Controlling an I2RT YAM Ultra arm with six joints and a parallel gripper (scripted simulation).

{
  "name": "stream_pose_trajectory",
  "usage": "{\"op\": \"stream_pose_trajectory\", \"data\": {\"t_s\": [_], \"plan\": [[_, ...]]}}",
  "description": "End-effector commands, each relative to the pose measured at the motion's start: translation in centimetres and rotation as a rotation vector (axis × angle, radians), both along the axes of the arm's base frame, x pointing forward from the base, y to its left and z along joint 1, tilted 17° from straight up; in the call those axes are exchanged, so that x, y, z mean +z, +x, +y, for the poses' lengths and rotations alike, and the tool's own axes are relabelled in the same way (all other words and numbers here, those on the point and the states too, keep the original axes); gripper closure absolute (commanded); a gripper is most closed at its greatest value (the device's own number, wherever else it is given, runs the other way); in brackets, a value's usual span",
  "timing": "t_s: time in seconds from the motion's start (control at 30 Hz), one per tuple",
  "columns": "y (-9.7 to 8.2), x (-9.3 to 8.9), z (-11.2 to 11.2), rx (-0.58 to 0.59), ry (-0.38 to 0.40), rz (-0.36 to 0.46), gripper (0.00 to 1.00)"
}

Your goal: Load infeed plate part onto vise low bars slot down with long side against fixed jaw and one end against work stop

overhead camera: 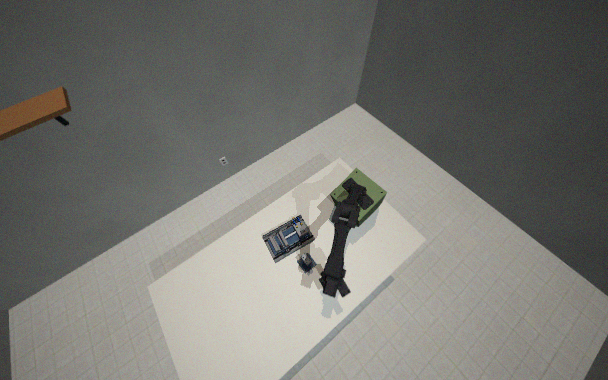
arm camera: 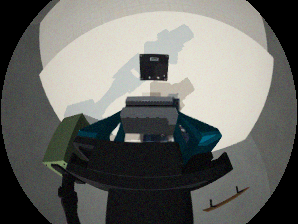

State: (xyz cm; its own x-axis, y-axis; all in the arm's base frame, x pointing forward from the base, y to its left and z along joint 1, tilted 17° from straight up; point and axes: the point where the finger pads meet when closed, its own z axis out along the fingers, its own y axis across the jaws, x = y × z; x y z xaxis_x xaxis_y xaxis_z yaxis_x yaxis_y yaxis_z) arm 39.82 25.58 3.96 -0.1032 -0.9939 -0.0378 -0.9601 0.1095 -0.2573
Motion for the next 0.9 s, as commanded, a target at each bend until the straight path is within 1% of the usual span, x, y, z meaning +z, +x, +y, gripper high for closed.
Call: {"op": "stream_pose_trajectory", "data": {"t_s": [0.0,0.57,0.87], "plan": [[0.4,3.7,1.3,0.012,0.049,-0.06,1.0],[0.4,3.7,1.2,0.019,0.048,-0.059,1.0],[1.1,3.7,0.0,0.007,0.047,-0.058,1.0]]}}
